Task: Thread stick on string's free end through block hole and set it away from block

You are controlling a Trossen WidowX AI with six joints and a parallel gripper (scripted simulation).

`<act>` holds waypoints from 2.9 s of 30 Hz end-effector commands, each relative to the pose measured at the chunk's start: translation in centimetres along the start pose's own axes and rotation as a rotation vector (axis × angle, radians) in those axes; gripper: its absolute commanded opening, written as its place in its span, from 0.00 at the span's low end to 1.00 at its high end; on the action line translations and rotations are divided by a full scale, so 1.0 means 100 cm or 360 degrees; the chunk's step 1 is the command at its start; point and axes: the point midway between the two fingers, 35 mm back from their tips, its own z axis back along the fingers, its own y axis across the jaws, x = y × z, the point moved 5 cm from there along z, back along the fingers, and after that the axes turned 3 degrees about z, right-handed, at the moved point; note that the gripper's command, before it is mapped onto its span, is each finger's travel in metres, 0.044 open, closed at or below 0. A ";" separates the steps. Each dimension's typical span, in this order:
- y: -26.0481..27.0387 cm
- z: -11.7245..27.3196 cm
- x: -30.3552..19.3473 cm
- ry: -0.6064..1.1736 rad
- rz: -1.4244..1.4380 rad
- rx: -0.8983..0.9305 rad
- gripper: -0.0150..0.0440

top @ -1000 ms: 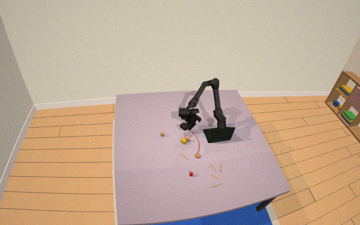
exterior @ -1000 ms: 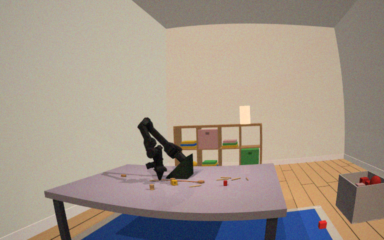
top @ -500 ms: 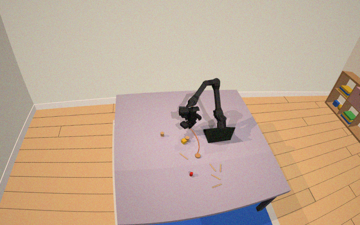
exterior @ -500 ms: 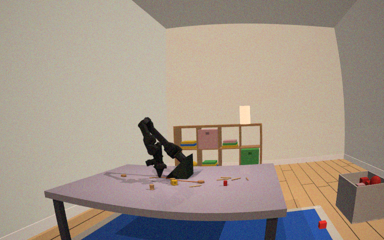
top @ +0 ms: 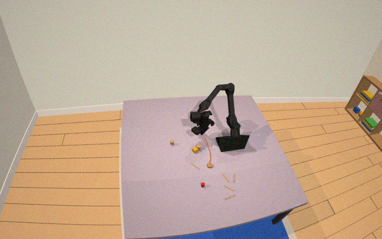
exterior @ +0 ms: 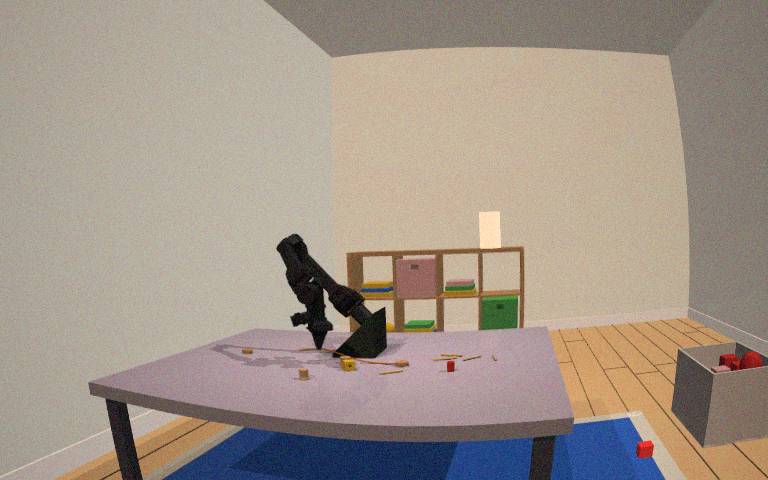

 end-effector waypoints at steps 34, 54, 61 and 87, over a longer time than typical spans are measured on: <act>0.023 0.011 -0.007 0.0055 0.1010 -0.0020 0.25; 0.047 0.014 -0.018 0.0127 0.2045 -0.0020 0.25; 0.056 0.014 -0.023 0.0155 0.2406 -0.0014 0.25; 0.086 0.016 -0.044 0.0283 0.3742 0.0043 0.25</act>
